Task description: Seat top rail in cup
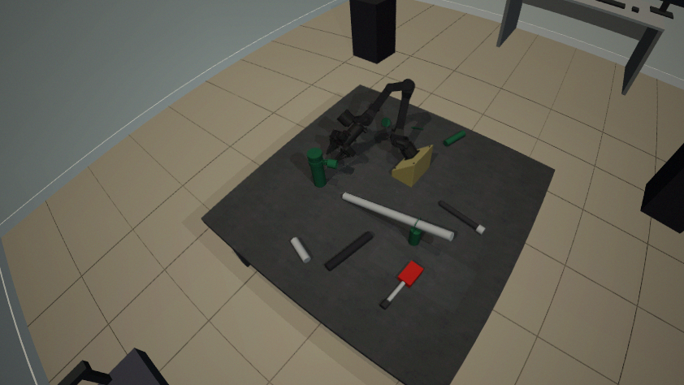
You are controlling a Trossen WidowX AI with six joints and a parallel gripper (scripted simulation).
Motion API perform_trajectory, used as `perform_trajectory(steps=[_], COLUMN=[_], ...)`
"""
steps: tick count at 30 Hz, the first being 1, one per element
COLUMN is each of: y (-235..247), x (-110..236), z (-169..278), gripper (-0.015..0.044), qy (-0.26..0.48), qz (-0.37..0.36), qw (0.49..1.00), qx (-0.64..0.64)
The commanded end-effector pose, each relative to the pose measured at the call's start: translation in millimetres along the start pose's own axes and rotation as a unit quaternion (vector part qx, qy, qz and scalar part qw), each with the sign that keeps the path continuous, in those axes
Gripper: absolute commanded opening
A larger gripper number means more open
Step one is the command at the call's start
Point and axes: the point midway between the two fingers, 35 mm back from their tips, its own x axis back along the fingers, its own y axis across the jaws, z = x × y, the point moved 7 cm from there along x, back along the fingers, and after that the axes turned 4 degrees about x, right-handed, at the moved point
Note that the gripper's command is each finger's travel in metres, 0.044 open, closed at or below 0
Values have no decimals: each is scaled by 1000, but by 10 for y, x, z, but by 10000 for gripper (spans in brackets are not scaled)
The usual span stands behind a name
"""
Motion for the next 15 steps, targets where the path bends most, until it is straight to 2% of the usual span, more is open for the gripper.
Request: perform_trajectory(steps=[1,5,7,15], y=[280,665,947,1383], x=[-218,-379,-453,-524], z=[-90,-194,-198,-376], gripper=[440,440,440,440], qy=[64,147,166,270], qz=[-63,-117,-168,-171], qw=[991,968,960,939], qx=[-95,-164,-149,-124])
